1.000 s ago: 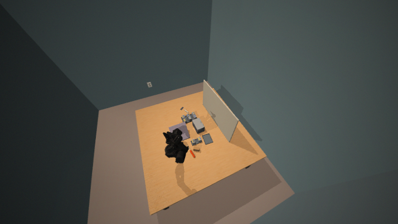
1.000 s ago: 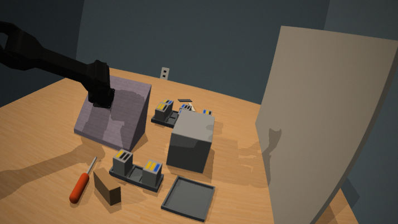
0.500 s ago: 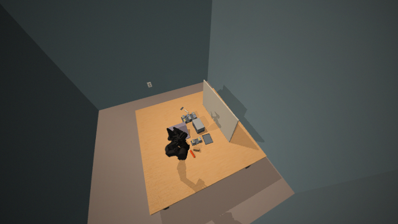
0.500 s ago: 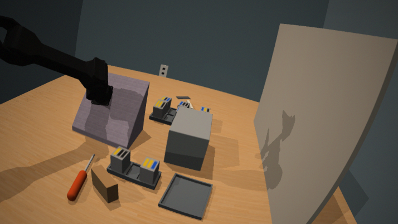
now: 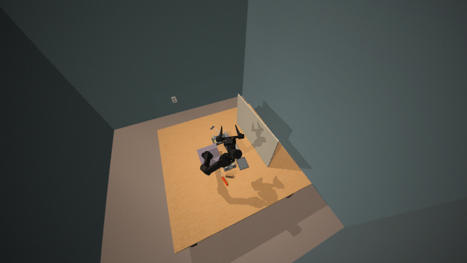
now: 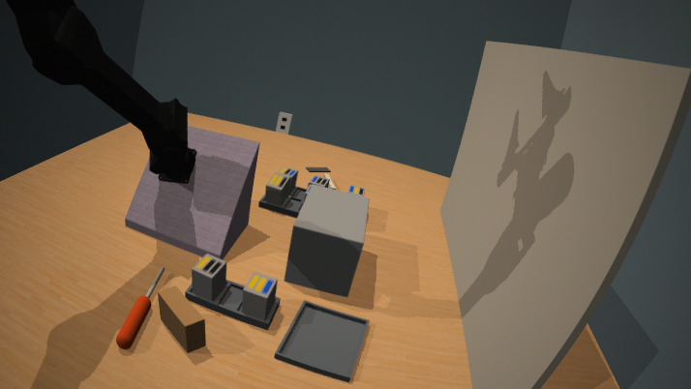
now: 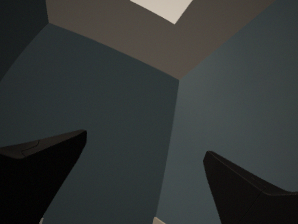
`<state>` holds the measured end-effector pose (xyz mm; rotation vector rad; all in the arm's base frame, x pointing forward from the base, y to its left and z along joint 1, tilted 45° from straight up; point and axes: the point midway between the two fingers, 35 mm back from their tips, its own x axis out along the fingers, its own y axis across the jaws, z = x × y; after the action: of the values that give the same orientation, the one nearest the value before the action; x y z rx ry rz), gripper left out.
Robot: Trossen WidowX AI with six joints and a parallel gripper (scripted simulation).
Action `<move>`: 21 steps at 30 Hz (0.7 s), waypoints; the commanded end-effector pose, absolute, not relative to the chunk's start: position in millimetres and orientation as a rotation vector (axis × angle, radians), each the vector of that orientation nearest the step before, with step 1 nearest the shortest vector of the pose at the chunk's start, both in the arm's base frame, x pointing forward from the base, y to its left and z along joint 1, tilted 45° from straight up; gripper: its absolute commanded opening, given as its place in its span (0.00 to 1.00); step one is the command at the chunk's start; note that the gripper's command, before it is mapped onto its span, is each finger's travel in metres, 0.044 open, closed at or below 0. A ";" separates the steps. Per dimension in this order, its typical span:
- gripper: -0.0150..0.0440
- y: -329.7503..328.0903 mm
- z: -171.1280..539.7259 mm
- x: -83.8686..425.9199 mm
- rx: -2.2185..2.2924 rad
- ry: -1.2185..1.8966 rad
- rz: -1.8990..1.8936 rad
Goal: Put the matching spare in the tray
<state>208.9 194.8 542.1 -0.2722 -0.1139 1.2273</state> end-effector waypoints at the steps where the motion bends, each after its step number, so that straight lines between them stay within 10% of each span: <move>1: 1.00 198.3 495.3 268.7 -0.176 0.142 1.099; 21: 1.00 133.3 219.5 402.0 -0.049 1.201 0.148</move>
<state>395.9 155.5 274.2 -0.0180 1.0214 0.3743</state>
